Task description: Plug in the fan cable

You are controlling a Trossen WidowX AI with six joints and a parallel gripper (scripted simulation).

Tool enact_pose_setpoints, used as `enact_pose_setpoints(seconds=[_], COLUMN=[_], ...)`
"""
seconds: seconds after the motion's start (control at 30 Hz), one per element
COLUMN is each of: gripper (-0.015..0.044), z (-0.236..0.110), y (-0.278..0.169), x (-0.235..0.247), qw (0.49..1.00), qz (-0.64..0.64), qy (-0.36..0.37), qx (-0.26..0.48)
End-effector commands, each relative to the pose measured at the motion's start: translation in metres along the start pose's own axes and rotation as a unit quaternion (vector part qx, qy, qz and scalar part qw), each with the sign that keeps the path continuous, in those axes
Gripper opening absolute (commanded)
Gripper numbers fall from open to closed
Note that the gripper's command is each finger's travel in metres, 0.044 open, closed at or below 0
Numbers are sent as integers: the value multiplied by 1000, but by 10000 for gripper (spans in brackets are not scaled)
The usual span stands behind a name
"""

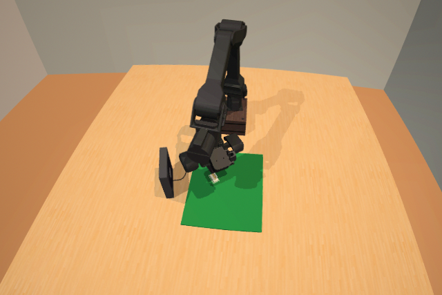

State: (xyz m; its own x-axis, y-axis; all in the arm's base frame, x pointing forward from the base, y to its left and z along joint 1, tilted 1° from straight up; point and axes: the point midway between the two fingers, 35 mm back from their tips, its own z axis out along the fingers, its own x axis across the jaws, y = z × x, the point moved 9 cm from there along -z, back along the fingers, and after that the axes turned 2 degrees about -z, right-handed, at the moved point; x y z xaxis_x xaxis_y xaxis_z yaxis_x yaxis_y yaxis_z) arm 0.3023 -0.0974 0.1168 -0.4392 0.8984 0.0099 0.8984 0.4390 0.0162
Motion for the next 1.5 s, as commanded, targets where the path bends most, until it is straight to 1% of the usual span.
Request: enact_pose_setpoints(seconds=[0.0,1.0,1.17,1.47], gripper=[0,0,0,0], z=[2,0,22,22], y=[-5,2,2,2], x=[4,4,4,4], qw=[1000,1000,1000,1000], qz=[-12,-11,-11,-11], qy=[-1,-1,-1,-1], qx=[-2,-2,-2,-2])
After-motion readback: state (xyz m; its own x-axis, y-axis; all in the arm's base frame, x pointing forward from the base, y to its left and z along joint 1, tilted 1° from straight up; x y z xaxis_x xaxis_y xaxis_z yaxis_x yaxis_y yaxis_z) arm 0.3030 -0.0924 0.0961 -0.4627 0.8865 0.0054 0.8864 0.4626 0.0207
